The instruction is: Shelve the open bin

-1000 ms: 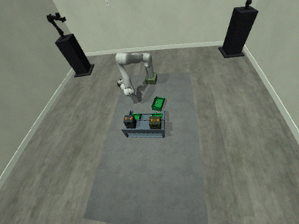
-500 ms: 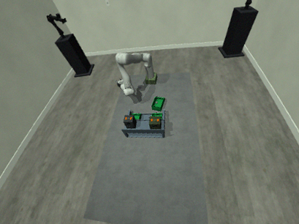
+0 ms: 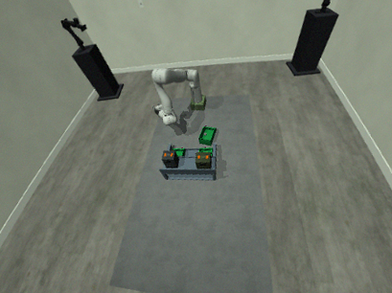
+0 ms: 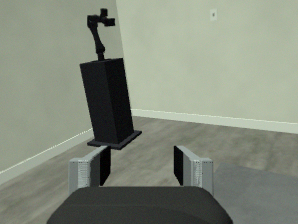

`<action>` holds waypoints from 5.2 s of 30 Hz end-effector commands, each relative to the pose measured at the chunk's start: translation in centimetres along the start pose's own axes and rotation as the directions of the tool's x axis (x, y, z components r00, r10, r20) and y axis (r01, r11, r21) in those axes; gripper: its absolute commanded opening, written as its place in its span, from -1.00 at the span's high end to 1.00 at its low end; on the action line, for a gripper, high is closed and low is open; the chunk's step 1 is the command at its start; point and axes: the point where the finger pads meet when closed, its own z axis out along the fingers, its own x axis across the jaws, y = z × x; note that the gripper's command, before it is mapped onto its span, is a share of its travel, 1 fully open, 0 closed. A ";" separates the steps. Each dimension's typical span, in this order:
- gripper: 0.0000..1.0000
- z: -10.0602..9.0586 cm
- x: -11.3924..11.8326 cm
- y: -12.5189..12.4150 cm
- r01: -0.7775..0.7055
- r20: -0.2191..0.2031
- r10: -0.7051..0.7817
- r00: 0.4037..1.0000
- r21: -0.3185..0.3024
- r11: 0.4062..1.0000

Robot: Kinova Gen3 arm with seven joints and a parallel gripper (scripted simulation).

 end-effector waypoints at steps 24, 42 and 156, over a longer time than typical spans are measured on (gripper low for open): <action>-1.00 -4.4 1.8 3.7 -0.134 -0.010 0.134 0.991 -0.162 0.978; -1.00 -10.6 4.9 8.0 -0.282 -0.085 0.269 0.959 -0.348 0.894; -1.00 -31.0 17.4 15.2 -0.599 -0.492 0.344 0.800 -0.626 0.499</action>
